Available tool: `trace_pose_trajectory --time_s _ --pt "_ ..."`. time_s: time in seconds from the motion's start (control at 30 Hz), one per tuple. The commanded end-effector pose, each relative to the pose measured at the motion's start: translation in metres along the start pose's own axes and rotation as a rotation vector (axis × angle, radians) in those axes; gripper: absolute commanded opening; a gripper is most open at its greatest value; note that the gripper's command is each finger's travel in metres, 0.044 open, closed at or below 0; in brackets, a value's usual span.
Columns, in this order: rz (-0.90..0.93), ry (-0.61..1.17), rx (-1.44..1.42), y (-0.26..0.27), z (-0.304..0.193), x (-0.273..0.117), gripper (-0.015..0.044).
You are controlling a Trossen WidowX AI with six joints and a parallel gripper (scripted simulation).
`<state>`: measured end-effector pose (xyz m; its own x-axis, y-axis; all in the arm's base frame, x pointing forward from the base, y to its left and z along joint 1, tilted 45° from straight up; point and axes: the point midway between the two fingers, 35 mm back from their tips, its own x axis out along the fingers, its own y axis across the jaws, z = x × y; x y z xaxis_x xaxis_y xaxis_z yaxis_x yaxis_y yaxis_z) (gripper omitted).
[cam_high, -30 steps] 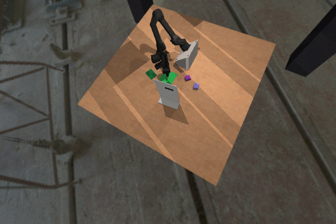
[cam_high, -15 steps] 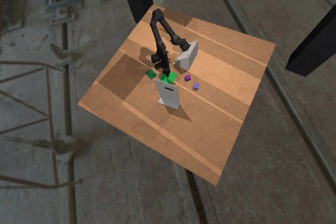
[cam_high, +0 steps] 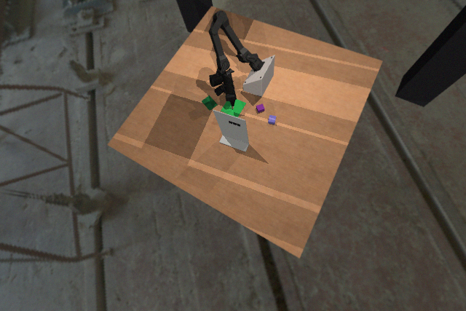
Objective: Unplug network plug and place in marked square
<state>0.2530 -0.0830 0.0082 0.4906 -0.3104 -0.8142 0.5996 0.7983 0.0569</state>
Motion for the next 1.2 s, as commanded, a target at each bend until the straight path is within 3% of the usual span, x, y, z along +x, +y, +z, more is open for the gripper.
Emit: trace_pose_trajectory --time_s 0.0,1.17 --pt "-0.001 -0.009 0.005 0.0 0.002 -0.004 0.0156" --pt "0.002 0.0 0.005 0.015 0.002 -0.031 0.0156"
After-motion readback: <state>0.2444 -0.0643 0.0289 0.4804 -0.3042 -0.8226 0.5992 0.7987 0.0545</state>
